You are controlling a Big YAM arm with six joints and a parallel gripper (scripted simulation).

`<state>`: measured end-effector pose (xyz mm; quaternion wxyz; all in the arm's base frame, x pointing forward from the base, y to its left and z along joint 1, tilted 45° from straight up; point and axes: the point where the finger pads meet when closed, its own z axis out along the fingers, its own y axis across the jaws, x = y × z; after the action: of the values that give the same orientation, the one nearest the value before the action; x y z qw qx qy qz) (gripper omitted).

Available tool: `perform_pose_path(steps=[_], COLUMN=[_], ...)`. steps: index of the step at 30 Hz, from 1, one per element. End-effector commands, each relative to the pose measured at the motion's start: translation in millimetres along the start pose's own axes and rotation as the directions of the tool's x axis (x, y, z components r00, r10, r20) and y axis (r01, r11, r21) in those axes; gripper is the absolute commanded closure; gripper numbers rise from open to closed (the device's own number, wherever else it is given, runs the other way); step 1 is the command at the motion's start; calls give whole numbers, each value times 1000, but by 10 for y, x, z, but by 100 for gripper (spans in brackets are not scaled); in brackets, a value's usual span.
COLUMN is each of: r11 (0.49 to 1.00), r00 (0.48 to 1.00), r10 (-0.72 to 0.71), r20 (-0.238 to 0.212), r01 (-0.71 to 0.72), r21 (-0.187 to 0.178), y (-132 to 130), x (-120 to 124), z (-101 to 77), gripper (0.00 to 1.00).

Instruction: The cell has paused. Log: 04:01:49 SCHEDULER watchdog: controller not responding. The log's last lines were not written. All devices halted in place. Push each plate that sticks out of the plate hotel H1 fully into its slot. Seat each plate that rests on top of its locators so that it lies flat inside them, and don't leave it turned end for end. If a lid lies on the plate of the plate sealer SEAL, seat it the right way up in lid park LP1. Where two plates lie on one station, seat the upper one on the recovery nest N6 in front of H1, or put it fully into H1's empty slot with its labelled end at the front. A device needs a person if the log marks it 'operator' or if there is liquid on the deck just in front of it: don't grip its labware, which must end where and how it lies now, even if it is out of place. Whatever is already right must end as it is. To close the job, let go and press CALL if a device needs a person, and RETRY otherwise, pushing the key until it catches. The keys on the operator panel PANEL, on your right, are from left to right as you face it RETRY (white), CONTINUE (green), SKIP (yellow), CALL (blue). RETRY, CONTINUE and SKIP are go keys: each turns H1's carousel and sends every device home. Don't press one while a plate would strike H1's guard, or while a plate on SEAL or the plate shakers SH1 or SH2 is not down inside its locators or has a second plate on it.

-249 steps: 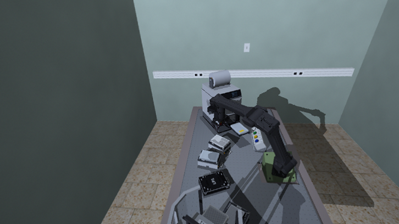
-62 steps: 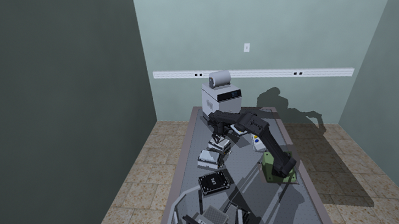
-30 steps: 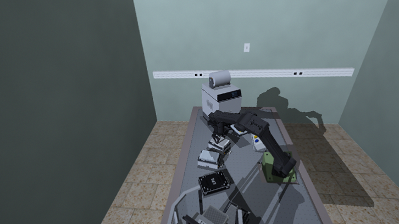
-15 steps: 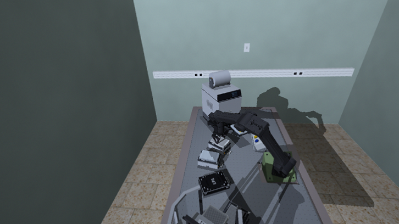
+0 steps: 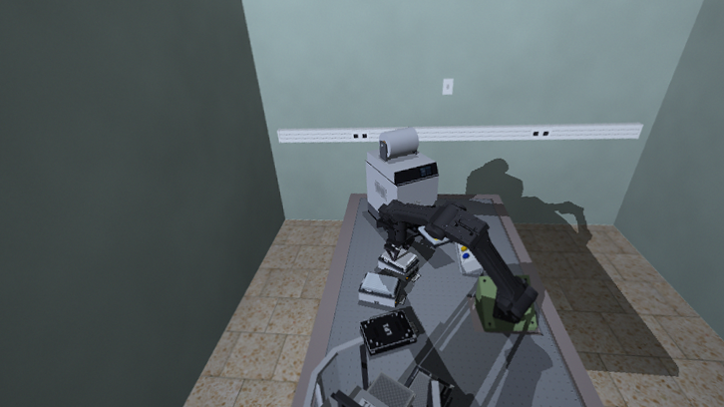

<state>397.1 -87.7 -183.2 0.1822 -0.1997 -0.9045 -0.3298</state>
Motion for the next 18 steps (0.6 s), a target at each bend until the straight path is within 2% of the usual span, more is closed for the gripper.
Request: perform_pose_path(steps=[1, 18], r11=[999, 1000], r00=[1000, 1000], r10=[-30, -27], r20=[0, 6], r01=[30, 27], r21=[12, 8], y=[80, 31], x=[-159, -168], z=[-8, -80], gripper=[18, 18])
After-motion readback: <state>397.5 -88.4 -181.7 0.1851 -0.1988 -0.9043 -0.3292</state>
